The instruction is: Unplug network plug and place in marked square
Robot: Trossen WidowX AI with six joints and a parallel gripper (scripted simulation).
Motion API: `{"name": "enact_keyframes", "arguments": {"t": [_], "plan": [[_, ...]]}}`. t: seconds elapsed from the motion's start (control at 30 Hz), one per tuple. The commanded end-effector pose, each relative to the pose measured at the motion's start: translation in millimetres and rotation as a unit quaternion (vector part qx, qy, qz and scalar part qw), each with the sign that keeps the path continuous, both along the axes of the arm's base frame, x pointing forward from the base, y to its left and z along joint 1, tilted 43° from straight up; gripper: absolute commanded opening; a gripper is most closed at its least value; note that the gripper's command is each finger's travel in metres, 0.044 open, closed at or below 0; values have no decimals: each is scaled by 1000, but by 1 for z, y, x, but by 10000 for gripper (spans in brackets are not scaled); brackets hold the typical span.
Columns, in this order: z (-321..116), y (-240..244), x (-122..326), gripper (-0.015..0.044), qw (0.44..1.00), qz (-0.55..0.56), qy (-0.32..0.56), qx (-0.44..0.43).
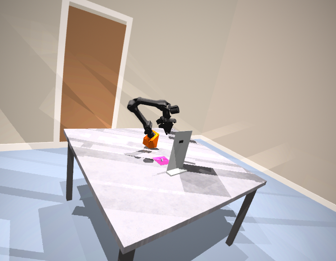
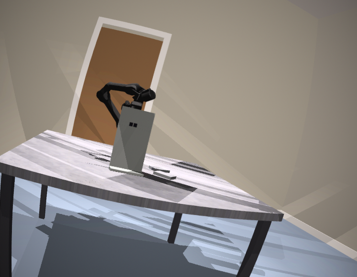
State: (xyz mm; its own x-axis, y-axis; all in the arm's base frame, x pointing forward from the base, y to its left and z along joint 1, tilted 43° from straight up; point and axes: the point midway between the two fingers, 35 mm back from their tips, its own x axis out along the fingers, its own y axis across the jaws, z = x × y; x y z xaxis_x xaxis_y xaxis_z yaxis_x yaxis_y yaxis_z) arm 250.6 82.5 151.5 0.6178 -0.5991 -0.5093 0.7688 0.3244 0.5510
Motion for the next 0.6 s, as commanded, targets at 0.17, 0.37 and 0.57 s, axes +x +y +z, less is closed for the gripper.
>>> {"name": "enact_keyframes", "arguments": {"t": [0.17, 0.37, 0.57], "plan": [[8, 4, 0, 287, 1000, -1, -6, -1], [8, 4, 0, 440, 1000, -1, -6, -1], [8, 4, 0, 440, 1000, -1, -6, -1]]}}
